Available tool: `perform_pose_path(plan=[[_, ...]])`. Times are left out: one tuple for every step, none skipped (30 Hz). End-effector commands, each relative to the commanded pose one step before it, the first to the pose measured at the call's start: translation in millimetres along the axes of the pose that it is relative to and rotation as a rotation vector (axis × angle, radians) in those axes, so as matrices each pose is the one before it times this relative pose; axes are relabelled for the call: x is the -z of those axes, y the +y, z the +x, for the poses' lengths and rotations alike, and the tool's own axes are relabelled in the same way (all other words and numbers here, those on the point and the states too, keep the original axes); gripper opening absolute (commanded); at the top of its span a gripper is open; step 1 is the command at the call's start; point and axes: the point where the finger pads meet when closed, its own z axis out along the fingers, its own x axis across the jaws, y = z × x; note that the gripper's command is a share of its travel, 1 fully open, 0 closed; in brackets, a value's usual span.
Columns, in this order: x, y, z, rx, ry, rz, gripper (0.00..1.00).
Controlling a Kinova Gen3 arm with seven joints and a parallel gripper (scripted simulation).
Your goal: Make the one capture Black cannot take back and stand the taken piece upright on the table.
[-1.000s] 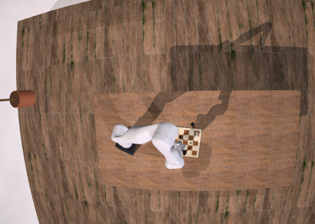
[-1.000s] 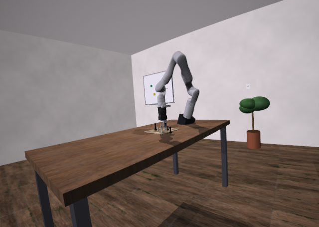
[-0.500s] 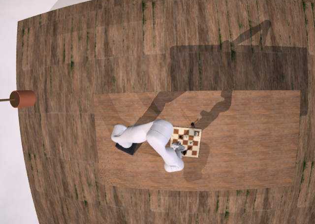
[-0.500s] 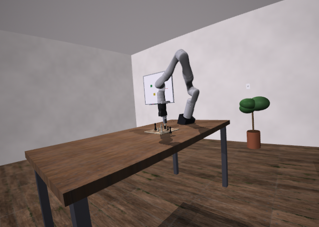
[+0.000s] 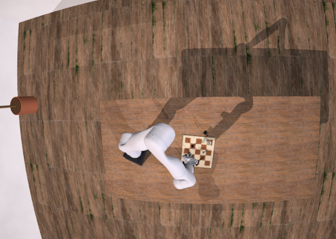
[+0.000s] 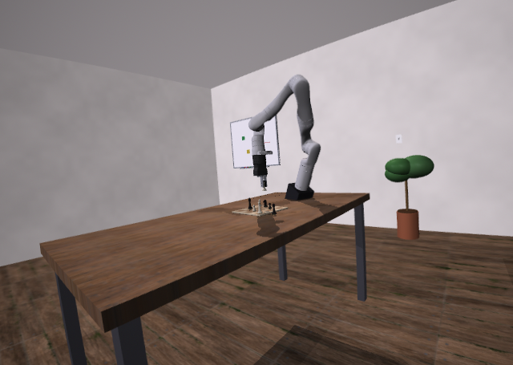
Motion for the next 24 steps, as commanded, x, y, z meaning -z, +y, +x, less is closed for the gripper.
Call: perform_pose_path(plan=[[3.1, -0.98, 1.88, 0.00346, 0.00781, -0.0001, 0.0], [0.04, 0.0, 0.0, 0.0, 0.0, 0.0, 0.0], [0.0, 0.0, 0.0, 0.0, 0.0, 0.0, 0.0], [0.0, 0.0, 0.0, 0.0, 0.0, 0.0, 0.0], [0.0, 0.0, 0.0, 0.0, 0.0, 0.0, 0.0], [0.0, 0.0, 0.0, 0.0, 0.0, 0.0, 0.0], [0.0, 0.0, 0.0, 0.0, 0.0, 0.0, 0.0], [0.0, 0.0, 0.0, 0.0, 0.0, 0.0, 0.0], [0.01, 0.04, -0.13, 0.00079, 0.0, 0.0, 0.0], [0.03, 0.25, -0.81, 0.0048, 0.00001, 0.00001, 0.0], [0.07, 0.55, -1.86, 0.01095, 0.00002, 0.00002, 0.0], [0.1, 0.84, -2.99, 0.01752, 0.00003, 0.00002, 0.0], [0.13, 1.02, -3.98, 0.0232, 0.00002, 0.00001, 0.0], [0.13, 1.05, -4.67, 0.02703, -0.00001, -0.00001, 0.0], [0.13, 0.93, -4.95, 0.02842, -0.00004, -0.00003, 0.0], [0.0, 0.0, 0.0, 0.0, 0.0, 0.0, 0.0], [0.0, 0.0, 0.0, 0.0, 0.0, 0.0, 0.0], [0.1, 0.72, -4.76, 0.02715, -0.00007, -0.00005, 0.0], [0.08, 0.48, -4.12, 0.0234, -0.00008, -0.00006, 0.0], [0.05, 0.28, -3.13, 0.01773, -0.00008, -0.00005, 0.0], [0.03, 0.13, -1.96, 0.01111, -0.00006, -0.00004, 0.0], [0.01, 0.05, -0.86, 0.00488, -0.00003, -0.00002, 0.0], [0.0, 0.01, -0.14, 0.00081, 0.0, 0.0, 0.0], [0.0, 0.0, 0.0, 0.0, 0.0, 0.0, 0.0]])
